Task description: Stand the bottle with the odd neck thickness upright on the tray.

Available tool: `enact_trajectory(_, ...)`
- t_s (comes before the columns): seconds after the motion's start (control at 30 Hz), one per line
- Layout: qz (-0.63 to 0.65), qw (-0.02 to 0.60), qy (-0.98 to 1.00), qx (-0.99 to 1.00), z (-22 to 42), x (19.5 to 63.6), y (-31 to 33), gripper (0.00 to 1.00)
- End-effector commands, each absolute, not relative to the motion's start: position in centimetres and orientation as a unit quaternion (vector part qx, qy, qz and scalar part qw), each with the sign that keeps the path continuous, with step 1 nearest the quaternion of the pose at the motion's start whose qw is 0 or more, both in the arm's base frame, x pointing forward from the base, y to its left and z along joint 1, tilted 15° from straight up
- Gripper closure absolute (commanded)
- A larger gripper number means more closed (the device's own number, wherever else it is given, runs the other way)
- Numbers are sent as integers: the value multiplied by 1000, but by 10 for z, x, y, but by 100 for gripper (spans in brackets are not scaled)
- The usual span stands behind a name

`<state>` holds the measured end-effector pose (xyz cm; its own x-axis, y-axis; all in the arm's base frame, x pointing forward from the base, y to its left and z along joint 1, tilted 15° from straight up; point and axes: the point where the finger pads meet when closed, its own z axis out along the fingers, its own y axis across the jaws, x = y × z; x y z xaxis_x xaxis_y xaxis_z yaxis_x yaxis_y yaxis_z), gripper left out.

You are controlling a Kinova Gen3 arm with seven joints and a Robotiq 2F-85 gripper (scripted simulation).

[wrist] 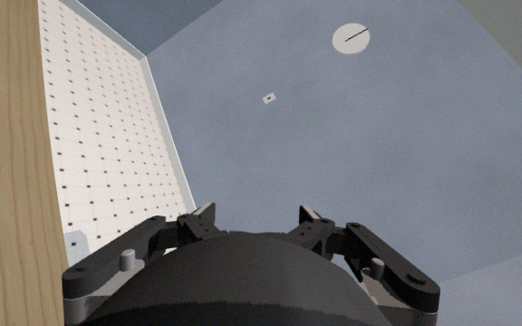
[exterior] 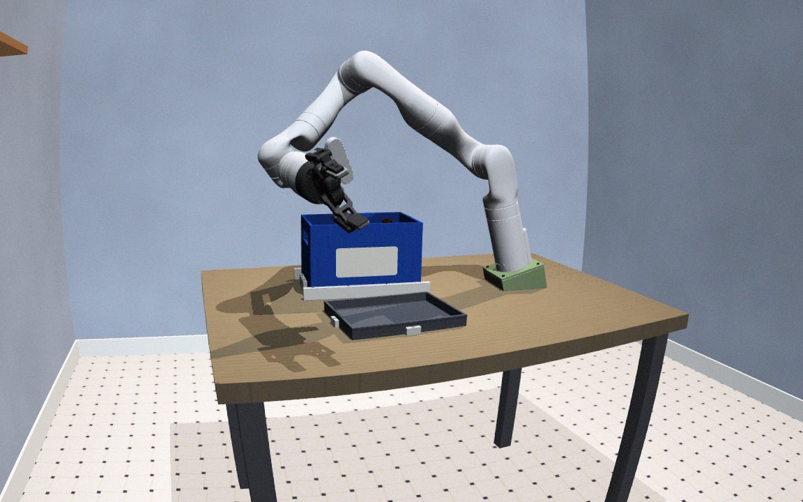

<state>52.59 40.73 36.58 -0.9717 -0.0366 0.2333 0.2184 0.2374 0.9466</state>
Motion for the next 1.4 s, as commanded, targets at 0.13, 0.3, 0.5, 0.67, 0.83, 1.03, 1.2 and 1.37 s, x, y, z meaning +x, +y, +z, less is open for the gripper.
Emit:
enact_trajectory(0.13, -615, 103, -780, -57, 367, 526, 408, 0)
enact_trajectory(0.3, -615, 103, -780, -57, 367, 526, 408, 0)
enact_trajectory(0.5, -615, 103, -780, -57, 367, 526, 408, 0)
enact_trajectory(0.67, -615, 103, -780, -58, 367, 525, 407, 0)
enact_trajectory(0.83, -609, 100, -785, -64, 366, 523, 399, 0)
enact_trajectory(1.03, -589, 90, -799, -85, 363, 514, 374, 0)
enact_trajectory(1.2, -570, 81, -811, -103, 359, 506, 352, 0)
enact_trajectory(1.37, -521, 58, -839, -146, 353, 486, 297, 0)
